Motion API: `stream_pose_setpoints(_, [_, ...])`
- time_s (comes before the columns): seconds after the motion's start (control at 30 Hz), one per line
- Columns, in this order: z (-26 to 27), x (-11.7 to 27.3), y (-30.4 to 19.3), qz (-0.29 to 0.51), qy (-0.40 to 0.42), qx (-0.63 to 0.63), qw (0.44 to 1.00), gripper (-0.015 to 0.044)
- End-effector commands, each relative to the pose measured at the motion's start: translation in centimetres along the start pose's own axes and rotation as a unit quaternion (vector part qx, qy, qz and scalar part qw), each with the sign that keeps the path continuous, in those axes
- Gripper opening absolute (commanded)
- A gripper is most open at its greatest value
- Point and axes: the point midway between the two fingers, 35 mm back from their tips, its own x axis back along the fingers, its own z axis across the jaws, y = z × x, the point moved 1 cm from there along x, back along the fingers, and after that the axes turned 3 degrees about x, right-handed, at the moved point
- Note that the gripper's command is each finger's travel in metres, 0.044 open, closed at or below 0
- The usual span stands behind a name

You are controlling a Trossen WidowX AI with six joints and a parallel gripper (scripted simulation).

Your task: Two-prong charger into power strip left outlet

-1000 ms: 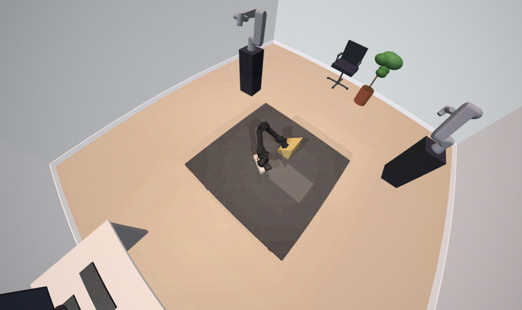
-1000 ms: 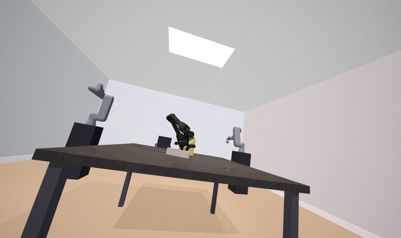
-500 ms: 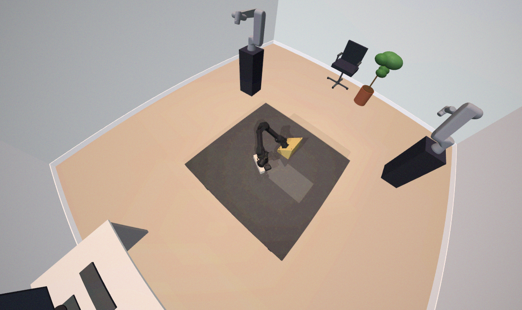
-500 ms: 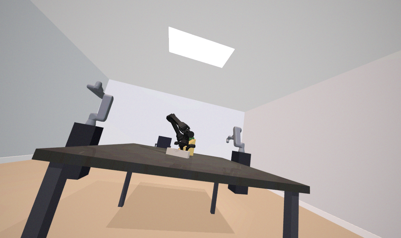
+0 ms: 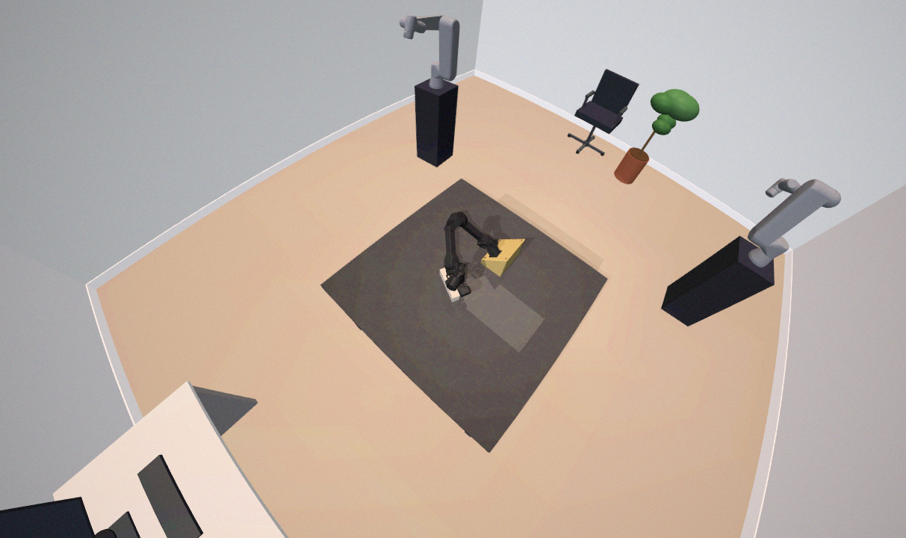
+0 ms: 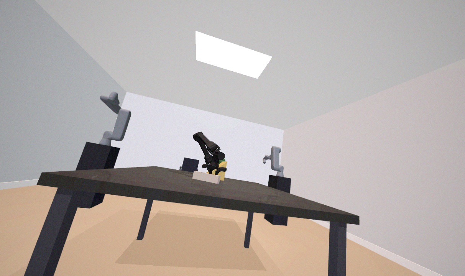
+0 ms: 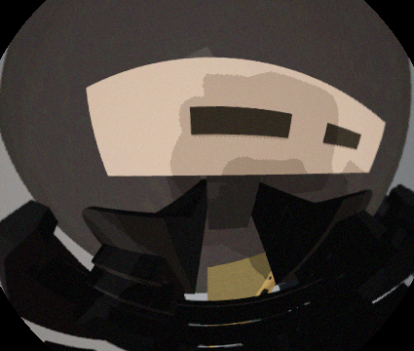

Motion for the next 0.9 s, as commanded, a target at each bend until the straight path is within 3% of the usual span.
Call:
stream_pose_setpoints(0.0, [-0.1,0.02,1.19,-0.012,0.001,-0.012,1.0,0.0])
stream_pose_setpoints(0.87, [-0.1,-0.04,1.06,-0.012,0.001,-0.012,1.0,0.0])
